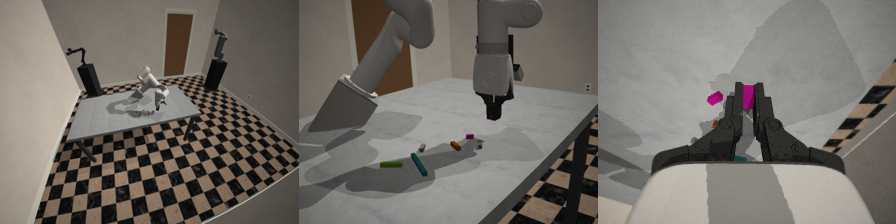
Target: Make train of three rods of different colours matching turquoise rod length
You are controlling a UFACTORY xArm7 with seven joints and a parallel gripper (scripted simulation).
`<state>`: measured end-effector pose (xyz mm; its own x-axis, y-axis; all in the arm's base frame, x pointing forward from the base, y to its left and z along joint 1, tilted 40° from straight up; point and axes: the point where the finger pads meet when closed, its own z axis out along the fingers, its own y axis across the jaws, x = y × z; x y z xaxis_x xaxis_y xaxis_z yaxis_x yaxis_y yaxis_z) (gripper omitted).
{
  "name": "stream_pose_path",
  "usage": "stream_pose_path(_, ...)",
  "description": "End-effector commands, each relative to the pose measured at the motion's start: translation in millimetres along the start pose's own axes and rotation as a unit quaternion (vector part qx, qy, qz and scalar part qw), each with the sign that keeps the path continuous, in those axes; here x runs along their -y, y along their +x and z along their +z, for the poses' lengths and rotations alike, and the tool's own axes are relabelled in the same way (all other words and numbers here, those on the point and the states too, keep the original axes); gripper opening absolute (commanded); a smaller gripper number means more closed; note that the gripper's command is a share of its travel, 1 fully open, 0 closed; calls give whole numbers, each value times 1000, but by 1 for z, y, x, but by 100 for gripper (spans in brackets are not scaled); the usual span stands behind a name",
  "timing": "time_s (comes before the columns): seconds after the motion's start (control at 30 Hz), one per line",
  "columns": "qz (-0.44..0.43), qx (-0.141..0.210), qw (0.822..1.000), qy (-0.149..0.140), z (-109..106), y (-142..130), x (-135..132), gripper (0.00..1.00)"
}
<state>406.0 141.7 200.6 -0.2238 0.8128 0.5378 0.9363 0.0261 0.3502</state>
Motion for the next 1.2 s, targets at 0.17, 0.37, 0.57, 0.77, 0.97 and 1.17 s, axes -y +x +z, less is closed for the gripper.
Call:
stream_pose_path(0.17,0,0,1000,-1,-44,0,0,4)
stream_pose_path(0.37,0,0,1000,-1,-51,0,0,4)
stream_pose_path(0.57,1,0,1000,0,-51,-1,0,4)
stream_pose_path(0.77,50,5,999,2,-51,-45,40,4)
stream_pose_path(0.97,97,4,995,2,-52,-75,84,4)
stream_pose_path(1.17,133,-2,991,0,-51,-91,121,4)
